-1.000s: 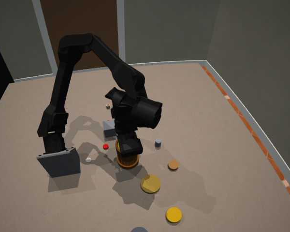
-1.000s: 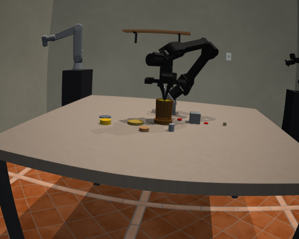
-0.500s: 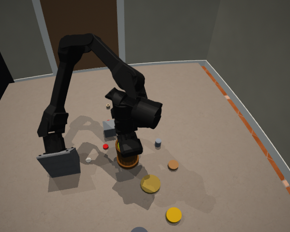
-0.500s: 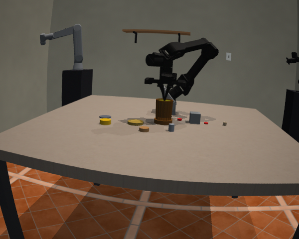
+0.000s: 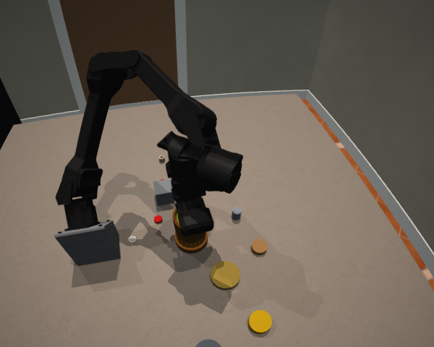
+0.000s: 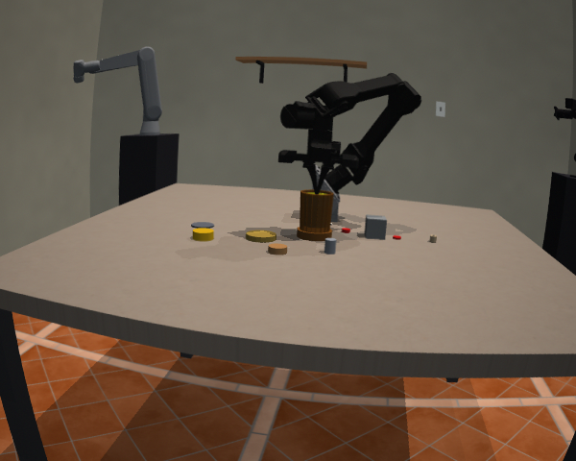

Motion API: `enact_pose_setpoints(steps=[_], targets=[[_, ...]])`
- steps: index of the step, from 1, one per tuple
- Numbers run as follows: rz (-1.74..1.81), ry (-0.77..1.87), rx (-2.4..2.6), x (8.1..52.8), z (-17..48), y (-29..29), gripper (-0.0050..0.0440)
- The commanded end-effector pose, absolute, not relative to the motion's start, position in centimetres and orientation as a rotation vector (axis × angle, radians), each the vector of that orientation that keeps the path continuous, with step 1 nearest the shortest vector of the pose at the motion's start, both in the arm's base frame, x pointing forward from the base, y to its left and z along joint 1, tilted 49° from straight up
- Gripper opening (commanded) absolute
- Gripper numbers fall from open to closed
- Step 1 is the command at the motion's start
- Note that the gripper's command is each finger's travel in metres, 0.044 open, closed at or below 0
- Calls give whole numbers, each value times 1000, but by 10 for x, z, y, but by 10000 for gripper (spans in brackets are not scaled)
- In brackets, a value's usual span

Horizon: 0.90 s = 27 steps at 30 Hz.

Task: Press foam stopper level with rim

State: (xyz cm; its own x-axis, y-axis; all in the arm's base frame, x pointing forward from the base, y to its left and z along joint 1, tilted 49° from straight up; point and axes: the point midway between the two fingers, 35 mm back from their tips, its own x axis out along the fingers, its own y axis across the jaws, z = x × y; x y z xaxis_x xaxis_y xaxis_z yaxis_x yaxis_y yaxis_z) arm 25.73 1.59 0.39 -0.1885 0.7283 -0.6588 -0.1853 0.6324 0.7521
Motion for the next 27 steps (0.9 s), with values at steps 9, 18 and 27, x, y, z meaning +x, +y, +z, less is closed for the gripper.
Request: enact_pose_setpoints(steps=[9, 18, 27], targets=[[879, 1566, 469, 254, 2, 19, 0], [878, 1566, 469, 256, 5, 15, 0], [877, 1566, 469, 272, 48, -33, 0]])
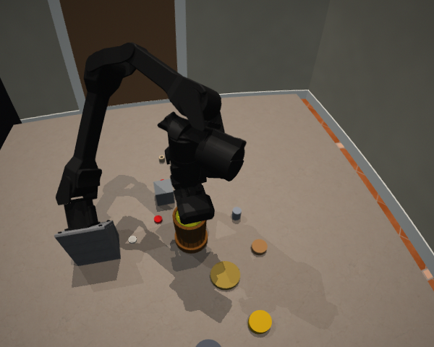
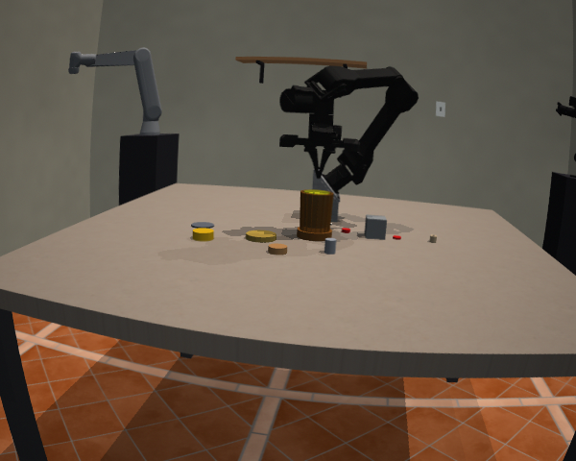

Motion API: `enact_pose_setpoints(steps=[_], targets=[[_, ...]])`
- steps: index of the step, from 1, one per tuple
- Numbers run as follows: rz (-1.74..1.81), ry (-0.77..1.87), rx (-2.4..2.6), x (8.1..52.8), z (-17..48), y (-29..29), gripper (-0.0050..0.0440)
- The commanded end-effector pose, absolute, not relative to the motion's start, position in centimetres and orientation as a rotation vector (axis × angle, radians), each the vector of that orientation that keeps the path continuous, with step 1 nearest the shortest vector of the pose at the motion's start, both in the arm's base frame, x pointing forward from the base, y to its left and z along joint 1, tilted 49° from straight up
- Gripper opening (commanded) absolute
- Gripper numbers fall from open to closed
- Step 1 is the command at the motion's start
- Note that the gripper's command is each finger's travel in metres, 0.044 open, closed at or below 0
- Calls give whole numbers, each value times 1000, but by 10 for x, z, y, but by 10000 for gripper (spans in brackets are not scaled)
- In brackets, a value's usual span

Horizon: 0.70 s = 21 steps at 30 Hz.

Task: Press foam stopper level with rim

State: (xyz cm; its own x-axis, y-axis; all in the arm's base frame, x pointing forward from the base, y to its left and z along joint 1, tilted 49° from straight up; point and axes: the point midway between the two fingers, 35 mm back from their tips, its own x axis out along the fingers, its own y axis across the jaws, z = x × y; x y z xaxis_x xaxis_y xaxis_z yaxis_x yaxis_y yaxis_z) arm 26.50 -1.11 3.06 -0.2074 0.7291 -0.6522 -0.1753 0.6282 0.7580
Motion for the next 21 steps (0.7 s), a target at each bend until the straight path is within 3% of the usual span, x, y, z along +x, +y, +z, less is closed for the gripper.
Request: enact_pose_setpoints(steps=[1, 21], targets=[[878, 1566, 469, 273, 52, -37, 0], [866, 1555, 473, 273, 51, -37, 0]])
